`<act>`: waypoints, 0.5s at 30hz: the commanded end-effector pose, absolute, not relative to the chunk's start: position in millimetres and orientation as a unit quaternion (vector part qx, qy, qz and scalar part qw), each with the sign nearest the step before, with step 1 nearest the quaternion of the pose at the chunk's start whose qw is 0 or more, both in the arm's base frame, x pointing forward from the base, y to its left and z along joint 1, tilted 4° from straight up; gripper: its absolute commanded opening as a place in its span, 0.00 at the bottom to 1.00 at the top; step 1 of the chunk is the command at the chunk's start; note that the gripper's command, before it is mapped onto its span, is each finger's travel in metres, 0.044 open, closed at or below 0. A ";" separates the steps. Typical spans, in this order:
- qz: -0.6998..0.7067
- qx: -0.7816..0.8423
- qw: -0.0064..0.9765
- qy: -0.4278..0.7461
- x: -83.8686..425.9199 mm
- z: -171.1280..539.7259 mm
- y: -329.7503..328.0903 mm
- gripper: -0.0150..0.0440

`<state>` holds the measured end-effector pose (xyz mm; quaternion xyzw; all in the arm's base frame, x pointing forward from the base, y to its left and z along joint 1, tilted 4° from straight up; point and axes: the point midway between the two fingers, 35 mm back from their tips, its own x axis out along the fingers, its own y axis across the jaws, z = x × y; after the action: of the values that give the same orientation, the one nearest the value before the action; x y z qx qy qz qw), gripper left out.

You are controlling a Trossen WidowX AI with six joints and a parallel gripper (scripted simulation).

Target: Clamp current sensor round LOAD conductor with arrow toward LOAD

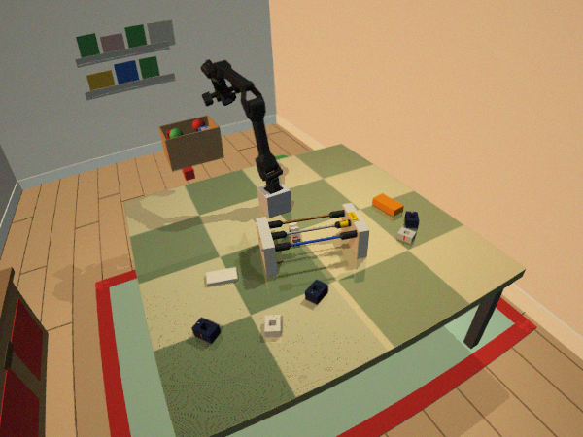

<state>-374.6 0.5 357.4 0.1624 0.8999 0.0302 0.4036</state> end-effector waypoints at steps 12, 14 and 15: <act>-0.148 0.004 0.330 0.932 -338.5 362.0 -165.8 0.79; -0.183 -0.034 0.331 0.925 -321.1 361.6 -197.9 0.88; -0.201 -0.053 0.333 0.920 -311.2 361.3 -213.2 0.92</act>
<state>-337.7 -169.1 363.9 0.0013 0.9330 -0.1505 0.3270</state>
